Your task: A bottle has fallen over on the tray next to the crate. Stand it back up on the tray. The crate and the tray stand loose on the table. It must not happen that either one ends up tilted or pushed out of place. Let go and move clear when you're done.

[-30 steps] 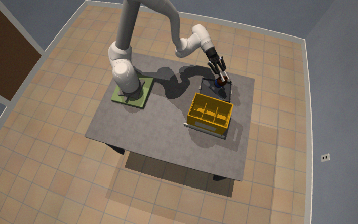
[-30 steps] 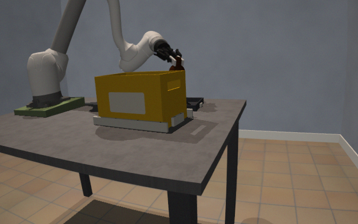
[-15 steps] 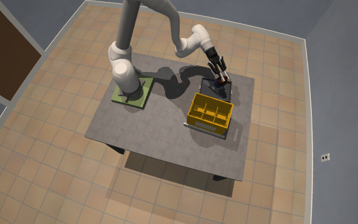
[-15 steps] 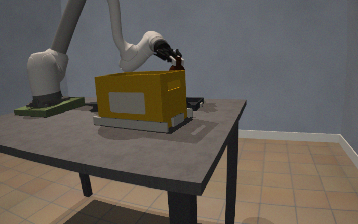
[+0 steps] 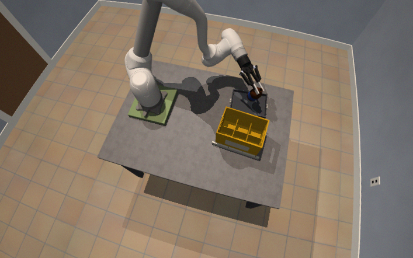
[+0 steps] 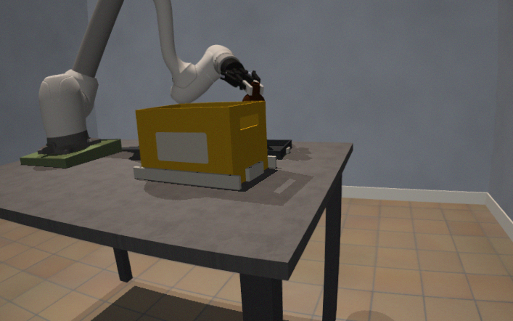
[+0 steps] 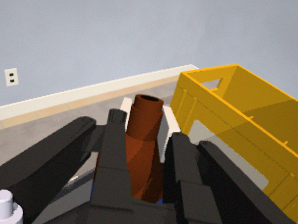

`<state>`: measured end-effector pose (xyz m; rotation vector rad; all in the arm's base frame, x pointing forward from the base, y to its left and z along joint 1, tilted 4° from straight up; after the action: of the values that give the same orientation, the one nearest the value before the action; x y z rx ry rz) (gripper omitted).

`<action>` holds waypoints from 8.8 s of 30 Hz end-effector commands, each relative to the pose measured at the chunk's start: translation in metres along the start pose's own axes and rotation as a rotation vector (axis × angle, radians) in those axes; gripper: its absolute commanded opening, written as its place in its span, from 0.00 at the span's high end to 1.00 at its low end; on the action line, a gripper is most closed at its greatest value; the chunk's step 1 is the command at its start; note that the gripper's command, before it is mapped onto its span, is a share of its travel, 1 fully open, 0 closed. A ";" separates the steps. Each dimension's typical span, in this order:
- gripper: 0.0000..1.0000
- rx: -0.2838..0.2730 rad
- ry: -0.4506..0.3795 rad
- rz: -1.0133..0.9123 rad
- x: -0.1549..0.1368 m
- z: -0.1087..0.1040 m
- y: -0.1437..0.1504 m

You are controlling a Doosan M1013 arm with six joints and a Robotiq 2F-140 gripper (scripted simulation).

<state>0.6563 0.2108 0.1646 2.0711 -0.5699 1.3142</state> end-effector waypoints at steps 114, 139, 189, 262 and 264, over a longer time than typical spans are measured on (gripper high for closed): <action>0.90 0.001 0.005 -0.003 -0.056 0.020 -0.013; 0.90 0.001 0.005 -0.003 -0.056 0.020 -0.013; 0.90 0.001 0.005 -0.003 -0.057 0.021 -0.013; 0.00 0.001 0.005 -0.003 -0.057 0.021 -0.013; 0.00 0.001 0.005 -0.003 -0.057 0.021 -0.013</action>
<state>0.6541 0.2083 0.1046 2.0661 -0.5669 1.3171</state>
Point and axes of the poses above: the point where the finger pads meet when closed, its own z axis out along the fingers, its own y axis across the jaws, x = y × z, the point moved 5 cm from there along -z, back along the fingers, and after that the axes turned 13 degrees about -z, right-handed, at the moved point
